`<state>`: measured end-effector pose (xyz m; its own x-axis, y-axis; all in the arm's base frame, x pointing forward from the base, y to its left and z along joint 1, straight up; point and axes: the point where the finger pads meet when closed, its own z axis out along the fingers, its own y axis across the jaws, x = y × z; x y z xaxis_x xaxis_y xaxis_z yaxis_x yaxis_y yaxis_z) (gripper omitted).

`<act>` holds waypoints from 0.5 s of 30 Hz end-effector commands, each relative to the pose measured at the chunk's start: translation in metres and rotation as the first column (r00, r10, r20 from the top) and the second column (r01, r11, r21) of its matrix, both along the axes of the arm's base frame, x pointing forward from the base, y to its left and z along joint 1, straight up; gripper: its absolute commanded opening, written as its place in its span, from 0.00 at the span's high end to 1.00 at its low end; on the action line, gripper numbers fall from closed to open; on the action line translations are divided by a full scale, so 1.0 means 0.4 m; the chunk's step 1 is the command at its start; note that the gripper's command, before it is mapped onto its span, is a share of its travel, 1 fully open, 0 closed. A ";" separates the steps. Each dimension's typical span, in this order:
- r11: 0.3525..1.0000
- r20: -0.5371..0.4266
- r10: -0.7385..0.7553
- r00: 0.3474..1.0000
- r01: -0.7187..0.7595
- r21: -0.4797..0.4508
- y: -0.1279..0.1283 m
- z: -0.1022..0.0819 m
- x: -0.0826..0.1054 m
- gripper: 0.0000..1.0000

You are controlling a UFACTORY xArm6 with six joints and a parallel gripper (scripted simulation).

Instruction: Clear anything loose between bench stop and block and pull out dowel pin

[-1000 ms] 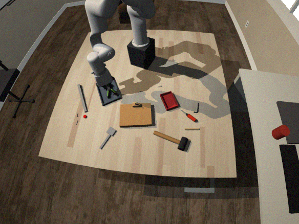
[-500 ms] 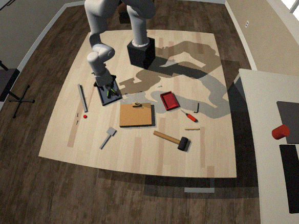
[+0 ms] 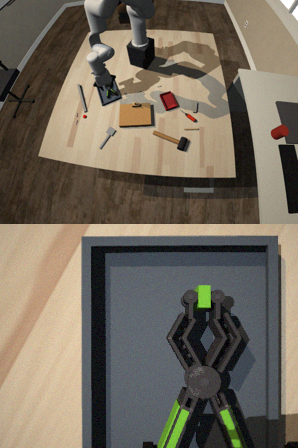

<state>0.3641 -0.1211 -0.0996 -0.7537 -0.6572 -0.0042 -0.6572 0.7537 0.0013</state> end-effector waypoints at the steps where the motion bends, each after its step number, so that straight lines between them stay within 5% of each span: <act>1: 1.000 0.003 0.000 1.000 0.000 -0.001 -0.001 0.002 0.004 0.28; 15: 1.000 0.002 0.000 1.000 0.000 -0.003 -0.001 -0.003 0.004 0.28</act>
<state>0.3641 -0.1211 -0.1012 -0.7538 -0.6570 -0.0029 -0.6571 0.7538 0.0010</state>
